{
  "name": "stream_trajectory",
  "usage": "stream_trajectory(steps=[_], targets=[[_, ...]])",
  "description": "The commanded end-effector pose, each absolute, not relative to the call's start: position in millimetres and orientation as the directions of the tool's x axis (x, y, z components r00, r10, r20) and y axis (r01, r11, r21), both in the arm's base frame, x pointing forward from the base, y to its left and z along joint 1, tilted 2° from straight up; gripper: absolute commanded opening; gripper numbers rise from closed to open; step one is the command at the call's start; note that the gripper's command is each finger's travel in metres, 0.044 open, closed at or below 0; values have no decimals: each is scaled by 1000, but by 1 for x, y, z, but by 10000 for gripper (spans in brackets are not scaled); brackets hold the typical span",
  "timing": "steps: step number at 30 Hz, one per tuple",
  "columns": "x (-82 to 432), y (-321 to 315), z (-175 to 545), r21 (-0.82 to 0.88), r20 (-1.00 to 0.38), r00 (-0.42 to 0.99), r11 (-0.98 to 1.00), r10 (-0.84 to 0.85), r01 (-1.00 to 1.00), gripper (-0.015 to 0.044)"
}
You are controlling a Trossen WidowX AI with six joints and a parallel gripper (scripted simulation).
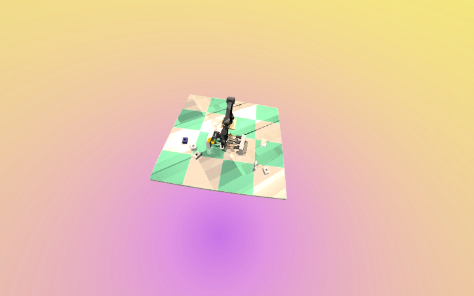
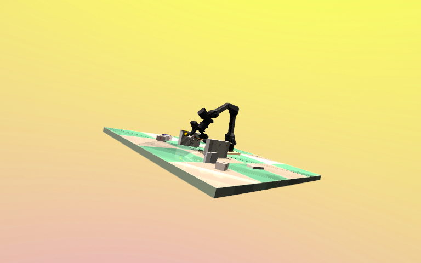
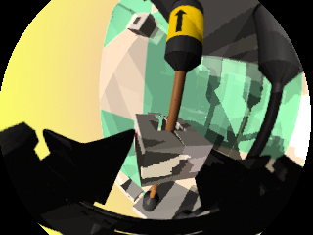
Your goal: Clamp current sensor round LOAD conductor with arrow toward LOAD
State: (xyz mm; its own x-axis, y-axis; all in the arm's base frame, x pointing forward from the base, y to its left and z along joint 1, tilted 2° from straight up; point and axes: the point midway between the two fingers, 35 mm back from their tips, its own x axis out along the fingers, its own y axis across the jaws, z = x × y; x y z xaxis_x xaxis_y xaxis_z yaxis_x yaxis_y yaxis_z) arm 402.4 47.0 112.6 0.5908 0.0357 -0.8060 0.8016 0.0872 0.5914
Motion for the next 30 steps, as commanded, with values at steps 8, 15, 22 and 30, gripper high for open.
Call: stream_trajectory(steps=[8, 15, 22, 30], targets=[[409, 48, 118, 617, -787, 616, 85, 39, 782, 0], [404, 47, 114, 527, -849, 527, 89, 29, 845, 0], [400, 47, 110, 554, -832, 553, 91, 31, 828, 0], [402, 47, 110, 488, -872, 488, 93, 24, 868, 0]])
